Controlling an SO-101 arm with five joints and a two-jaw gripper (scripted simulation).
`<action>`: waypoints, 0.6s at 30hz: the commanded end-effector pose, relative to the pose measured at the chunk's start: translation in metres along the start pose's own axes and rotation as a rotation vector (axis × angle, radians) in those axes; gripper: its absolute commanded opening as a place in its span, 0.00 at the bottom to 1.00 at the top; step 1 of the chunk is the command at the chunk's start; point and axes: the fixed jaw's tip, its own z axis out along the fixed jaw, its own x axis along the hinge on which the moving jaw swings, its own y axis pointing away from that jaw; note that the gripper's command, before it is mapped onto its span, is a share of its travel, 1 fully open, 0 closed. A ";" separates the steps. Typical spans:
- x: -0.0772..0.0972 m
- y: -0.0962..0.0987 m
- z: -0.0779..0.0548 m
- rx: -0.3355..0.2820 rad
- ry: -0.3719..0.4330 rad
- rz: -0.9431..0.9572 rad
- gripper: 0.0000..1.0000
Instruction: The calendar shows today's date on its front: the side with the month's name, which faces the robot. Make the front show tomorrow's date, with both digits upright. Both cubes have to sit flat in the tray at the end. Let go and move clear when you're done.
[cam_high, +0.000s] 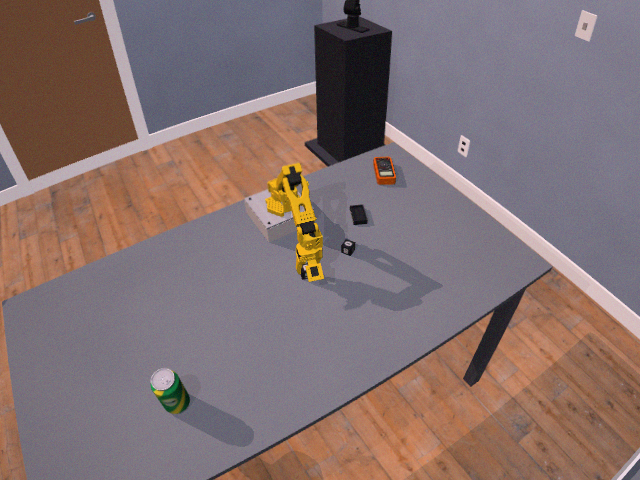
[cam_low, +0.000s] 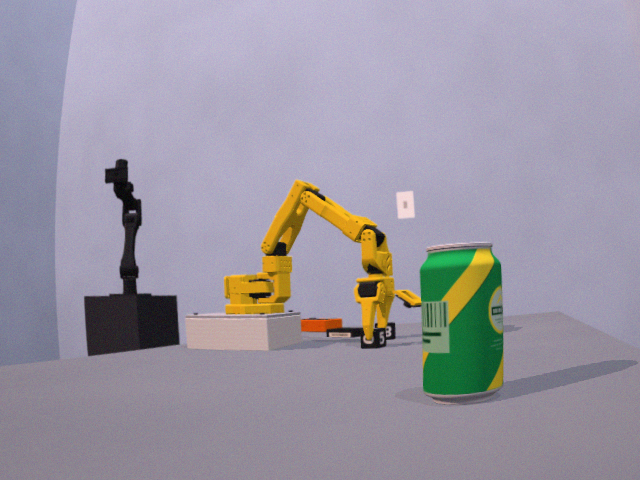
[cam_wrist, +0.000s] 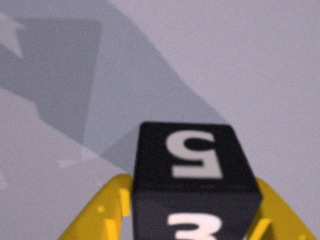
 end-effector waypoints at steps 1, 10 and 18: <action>0.005 -0.002 0.005 0.000 0.023 -0.001 0.21; 0.005 -0.002 0.005 0.000 0.023 -0.001 0.17; 0.005 -0.002 0.005 0.000 0.023 -0.001 0.09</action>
